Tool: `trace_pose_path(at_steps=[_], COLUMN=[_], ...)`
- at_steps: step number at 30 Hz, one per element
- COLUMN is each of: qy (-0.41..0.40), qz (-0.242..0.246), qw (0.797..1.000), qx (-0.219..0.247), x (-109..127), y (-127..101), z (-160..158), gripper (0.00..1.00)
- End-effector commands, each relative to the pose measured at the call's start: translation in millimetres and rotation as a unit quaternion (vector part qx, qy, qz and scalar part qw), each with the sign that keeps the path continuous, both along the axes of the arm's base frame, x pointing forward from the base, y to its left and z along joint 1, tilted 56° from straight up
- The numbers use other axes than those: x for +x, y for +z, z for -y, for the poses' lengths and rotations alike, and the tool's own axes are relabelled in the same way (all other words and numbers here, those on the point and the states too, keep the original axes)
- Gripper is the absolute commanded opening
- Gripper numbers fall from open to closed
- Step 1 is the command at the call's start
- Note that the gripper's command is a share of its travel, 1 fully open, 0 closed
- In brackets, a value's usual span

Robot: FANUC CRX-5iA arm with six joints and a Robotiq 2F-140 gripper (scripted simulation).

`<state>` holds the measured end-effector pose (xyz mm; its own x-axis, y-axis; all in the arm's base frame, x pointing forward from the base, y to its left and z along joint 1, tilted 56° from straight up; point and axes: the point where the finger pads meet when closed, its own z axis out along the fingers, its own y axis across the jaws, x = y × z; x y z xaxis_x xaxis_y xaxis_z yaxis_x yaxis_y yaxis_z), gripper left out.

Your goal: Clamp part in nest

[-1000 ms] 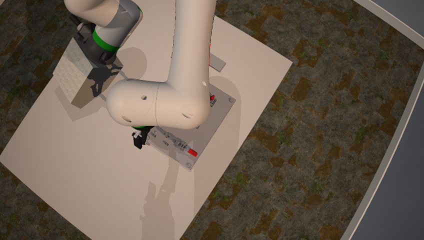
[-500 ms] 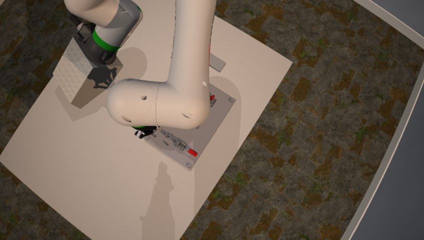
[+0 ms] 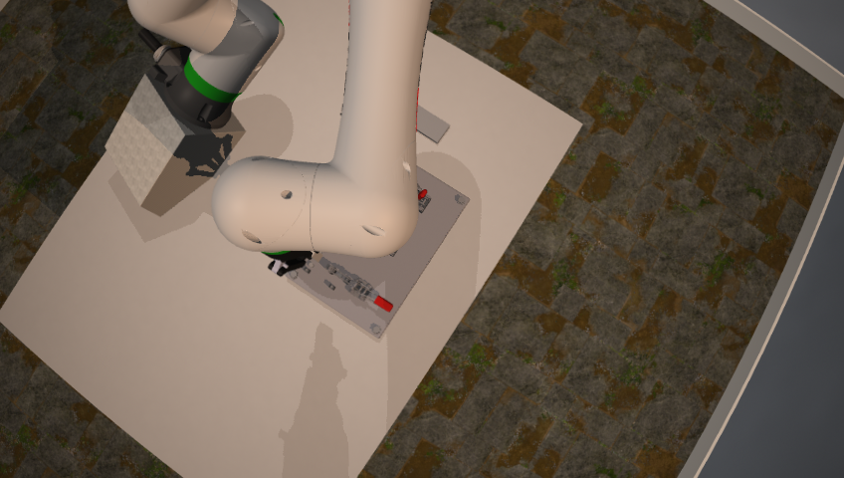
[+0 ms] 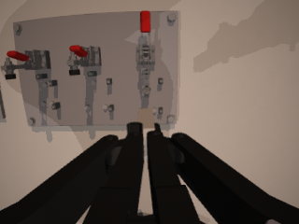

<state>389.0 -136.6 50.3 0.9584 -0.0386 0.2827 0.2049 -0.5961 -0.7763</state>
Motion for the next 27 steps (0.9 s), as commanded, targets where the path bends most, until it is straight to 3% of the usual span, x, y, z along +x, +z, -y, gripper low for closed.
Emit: trace_pose_path(at_steps=[1,2,27], qy=[0.0,0.0,0.0], qz=[0.0,0.0,0.0], qw=[1.0,1.0,1.0], qx=[0.0,0.0,0.0], x=[0.0,0.0,0.0], y=[0.0,0.0,0.0], z=[0.2,0.2,0.2], gripper=[0.0,0.58,0.58])
